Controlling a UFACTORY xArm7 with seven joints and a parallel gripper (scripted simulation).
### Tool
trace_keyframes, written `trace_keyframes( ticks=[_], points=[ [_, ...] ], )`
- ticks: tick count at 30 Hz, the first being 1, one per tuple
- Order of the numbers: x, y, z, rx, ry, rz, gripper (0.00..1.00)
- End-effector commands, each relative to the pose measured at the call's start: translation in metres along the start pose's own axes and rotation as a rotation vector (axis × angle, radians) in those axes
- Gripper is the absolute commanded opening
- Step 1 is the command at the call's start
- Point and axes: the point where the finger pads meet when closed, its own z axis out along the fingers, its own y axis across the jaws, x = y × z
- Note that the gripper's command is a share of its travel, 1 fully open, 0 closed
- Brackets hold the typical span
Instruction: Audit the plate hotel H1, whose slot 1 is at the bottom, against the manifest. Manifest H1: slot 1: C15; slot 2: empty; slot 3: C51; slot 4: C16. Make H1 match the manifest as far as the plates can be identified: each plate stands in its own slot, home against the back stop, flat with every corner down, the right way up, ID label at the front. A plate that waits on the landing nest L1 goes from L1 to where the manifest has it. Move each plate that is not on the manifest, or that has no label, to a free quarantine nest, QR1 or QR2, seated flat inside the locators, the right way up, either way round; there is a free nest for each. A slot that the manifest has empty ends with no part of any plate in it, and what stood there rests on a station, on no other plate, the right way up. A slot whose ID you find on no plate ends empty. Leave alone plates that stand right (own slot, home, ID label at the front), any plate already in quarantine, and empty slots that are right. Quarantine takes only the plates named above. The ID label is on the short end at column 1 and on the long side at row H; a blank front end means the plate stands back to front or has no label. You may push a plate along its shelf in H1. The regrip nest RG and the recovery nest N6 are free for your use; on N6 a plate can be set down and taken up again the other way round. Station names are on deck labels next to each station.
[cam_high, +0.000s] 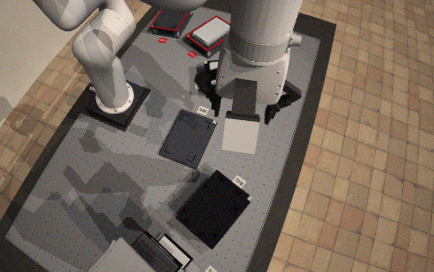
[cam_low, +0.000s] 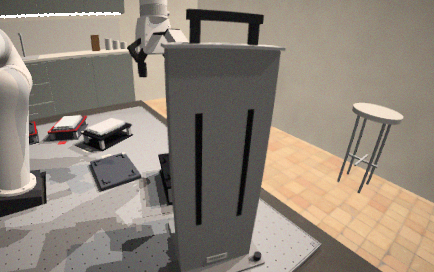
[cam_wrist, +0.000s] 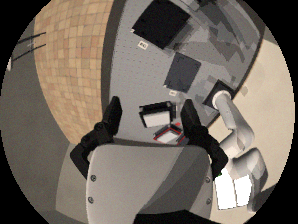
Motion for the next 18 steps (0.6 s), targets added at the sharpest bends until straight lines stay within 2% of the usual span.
trace_keyframes(
  ticks=[1,7,10,14,18],
  points=[
    [0.014,-0.008,0.006,0.012,-0.028,0.131,1.00],
    [0.035,-0.015,0.018,0.022,-0.069,0.326,1.00],
    [0.036,-0.015,0.018,0.023,-0.076,0.359,1.00],
    [0.054,-0.019,0.027,0.029,-0.100,0.490,1.00],
    [0.056,-0.019,0.028,0.031,-0.110,0.541,1.00]
  ],
)
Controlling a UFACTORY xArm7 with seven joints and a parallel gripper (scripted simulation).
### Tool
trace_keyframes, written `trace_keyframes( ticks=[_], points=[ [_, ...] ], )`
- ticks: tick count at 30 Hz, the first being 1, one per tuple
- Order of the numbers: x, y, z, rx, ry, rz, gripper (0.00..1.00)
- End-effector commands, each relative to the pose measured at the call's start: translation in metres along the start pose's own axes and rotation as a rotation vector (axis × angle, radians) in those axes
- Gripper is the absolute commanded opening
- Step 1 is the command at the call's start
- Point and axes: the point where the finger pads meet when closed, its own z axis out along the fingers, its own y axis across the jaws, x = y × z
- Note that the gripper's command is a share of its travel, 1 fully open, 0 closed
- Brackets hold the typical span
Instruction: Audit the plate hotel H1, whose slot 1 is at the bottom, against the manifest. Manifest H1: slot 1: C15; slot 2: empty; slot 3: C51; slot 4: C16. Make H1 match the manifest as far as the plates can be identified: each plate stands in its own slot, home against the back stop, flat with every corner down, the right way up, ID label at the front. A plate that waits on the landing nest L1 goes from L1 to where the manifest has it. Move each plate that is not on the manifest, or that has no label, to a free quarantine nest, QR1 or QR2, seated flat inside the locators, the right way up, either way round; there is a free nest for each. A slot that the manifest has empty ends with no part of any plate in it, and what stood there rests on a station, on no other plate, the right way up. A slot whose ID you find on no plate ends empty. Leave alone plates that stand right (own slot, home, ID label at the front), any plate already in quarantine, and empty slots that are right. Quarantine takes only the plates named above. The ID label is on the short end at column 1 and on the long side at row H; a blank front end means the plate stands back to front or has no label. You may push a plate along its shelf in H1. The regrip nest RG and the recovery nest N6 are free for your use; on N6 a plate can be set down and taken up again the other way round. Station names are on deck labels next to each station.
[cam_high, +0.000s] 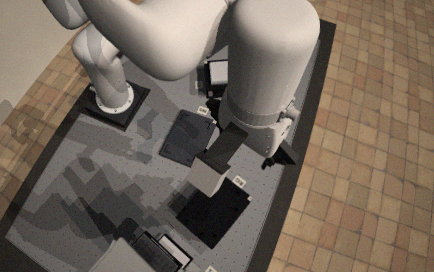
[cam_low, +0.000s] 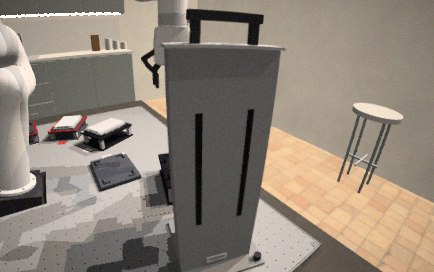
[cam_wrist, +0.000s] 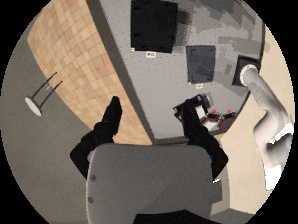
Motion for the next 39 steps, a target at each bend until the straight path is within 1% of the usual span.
trace_keyframes(
  ticks=[1,22,23,33,39],
  points=[
    [0.000,-0.003,-0.001,0.007,-0.006,0.028,1.00],
    [0.000,-0.003,-0.001,0.007,-0.006,0.028,1.00],
    [0.000,-0.003,-0.005,0.007,-0.006,0.028,1.00],
    [0.000,-0.003,-0.005,0.007,-0.006,0.028,1.00],
    [0.000,-0.003,0.005,0.007,-0.006,0.028,1.00]
  ],
)
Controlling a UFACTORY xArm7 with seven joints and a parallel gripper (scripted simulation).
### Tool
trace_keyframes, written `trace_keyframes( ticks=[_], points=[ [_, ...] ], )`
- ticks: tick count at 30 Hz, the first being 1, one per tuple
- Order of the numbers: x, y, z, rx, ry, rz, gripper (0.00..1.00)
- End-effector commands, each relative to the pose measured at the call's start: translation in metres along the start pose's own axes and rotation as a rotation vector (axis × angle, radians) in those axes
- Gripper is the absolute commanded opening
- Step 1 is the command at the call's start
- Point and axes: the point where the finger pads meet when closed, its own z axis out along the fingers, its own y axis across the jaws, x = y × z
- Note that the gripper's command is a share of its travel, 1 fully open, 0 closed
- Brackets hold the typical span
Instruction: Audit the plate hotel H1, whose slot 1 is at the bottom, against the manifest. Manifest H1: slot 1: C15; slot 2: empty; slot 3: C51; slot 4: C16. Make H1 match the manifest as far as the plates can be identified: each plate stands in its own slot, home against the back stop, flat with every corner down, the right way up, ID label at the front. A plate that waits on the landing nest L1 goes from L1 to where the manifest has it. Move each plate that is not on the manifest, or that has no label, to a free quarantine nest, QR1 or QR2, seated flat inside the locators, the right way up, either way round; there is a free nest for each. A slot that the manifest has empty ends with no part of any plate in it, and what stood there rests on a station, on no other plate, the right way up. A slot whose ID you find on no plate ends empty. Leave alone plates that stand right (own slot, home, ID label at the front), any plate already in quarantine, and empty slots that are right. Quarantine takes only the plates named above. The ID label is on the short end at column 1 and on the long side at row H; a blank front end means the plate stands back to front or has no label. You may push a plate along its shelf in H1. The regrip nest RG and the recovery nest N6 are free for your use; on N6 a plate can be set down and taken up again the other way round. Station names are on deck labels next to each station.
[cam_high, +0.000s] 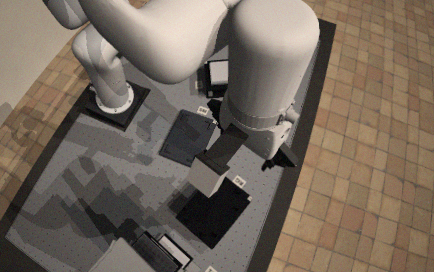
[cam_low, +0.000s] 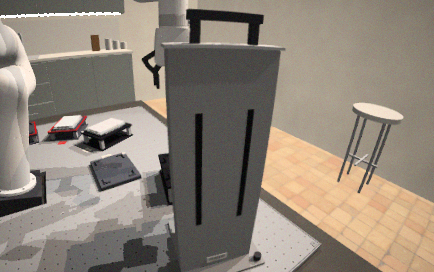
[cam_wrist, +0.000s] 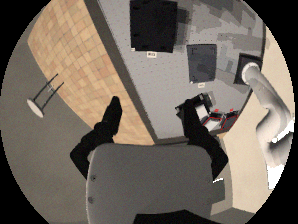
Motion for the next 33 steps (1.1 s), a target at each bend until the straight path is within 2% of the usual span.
trace_keyframes(
  ticks=[1,33],
  points=[
    [0.000,-0.001,0.004,0.004,0.000,0.000,1.00],
    [0.000,-0.001,0.051,0.004,0.000,0.000,1.00]
  ],
)
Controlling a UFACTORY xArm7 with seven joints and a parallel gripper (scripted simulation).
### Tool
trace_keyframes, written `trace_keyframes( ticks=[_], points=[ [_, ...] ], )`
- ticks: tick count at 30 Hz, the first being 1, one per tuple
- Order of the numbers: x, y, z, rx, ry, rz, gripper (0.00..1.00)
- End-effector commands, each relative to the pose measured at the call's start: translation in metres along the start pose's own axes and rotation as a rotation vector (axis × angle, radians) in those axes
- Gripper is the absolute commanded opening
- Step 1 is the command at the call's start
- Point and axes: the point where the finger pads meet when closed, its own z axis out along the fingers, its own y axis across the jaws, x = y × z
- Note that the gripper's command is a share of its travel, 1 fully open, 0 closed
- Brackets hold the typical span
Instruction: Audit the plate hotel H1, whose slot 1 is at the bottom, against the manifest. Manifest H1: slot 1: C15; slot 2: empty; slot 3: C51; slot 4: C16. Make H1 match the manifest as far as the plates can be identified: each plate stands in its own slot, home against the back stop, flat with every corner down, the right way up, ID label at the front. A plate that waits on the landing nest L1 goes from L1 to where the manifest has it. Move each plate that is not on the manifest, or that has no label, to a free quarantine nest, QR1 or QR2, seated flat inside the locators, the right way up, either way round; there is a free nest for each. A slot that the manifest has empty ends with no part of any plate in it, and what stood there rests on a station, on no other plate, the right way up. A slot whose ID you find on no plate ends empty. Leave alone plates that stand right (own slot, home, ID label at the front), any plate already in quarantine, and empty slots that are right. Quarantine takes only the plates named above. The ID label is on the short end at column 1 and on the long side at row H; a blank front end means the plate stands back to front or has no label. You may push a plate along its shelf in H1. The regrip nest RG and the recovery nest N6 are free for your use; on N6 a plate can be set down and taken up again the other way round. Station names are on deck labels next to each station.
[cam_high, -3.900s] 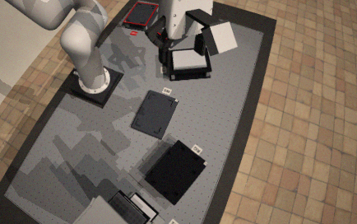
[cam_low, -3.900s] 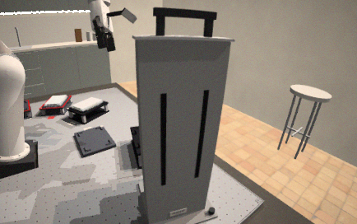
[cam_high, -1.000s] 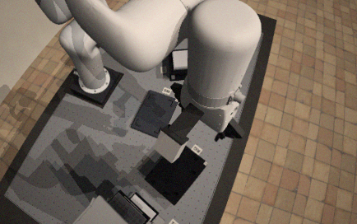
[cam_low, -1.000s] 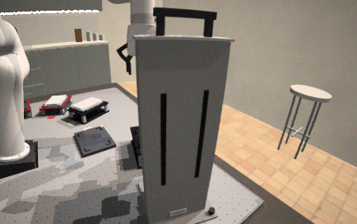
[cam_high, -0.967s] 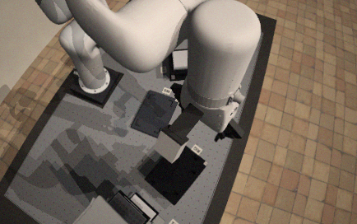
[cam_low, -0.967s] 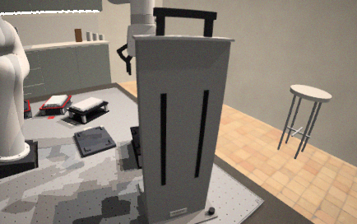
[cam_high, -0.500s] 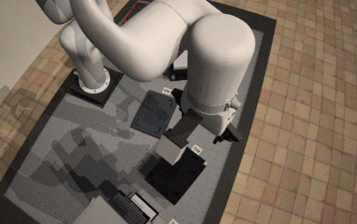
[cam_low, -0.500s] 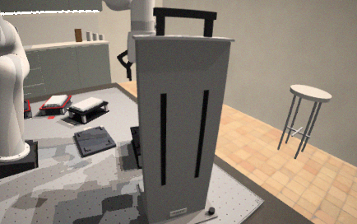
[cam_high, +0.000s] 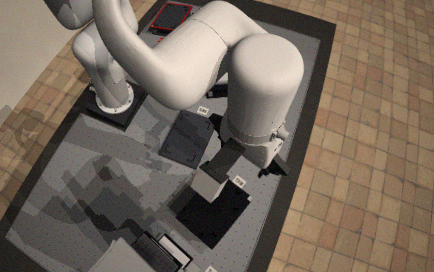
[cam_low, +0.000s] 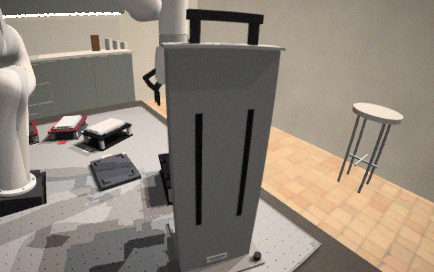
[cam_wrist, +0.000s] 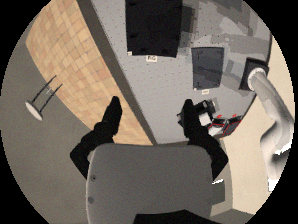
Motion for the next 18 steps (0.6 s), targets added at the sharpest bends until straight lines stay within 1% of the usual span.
trace_keyframes(
  ticks=[1,3,11,18],
  points=[
    [-0.0001,-0.0014,0.0045,0.005,0.000,0.000,1.00],
    [-0.0001,-0.0014,0.0079,0.005,0.000,0.000,1.00],
    [-0.0001,-0.0014,0.0081,0.005,0.000,0.000,1.00],
    [-0.0001,-0.0014,0.0081,0.005,0.116,0.000,1.00]
  ],
)
